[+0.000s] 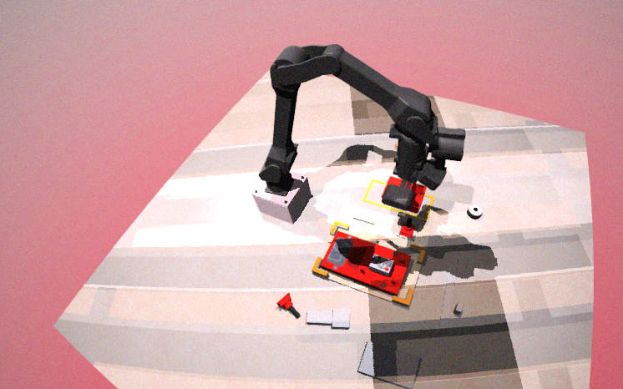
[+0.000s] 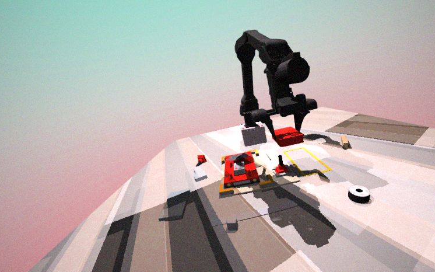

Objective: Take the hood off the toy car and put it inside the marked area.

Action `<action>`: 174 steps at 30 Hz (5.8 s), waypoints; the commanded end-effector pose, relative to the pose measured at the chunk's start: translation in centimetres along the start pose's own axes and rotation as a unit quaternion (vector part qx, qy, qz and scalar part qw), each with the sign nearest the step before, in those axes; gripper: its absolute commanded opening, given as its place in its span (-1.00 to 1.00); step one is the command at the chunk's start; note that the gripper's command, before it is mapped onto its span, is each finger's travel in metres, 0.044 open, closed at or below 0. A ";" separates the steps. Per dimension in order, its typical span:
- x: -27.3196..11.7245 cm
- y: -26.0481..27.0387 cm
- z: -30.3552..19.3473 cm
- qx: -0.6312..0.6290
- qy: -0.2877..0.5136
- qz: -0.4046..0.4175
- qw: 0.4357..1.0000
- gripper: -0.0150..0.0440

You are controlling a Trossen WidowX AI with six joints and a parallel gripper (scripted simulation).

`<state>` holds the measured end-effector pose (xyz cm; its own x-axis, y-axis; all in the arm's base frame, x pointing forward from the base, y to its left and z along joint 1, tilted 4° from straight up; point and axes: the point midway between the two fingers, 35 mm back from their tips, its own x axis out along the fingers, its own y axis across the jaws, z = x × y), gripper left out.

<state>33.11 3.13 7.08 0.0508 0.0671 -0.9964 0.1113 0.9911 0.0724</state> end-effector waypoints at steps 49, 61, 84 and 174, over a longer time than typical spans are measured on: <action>2.1 6.0 -2.0 0.000 -0.001 0.005 1.000 -0.49; 3.0 6.0 -2.0 0.000 -0.001 0.005 1.000 -0.49; 4.7 6.0 -2.0 0.000 -0.001 0.005 1.000 -0.49; 9.2 6.0 -2.3 -0.002 0.000 0.006 1.000 0.49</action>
<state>31.99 9.94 -1.77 0.0515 0.0788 -0.9956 0.1072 0.9907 0.0839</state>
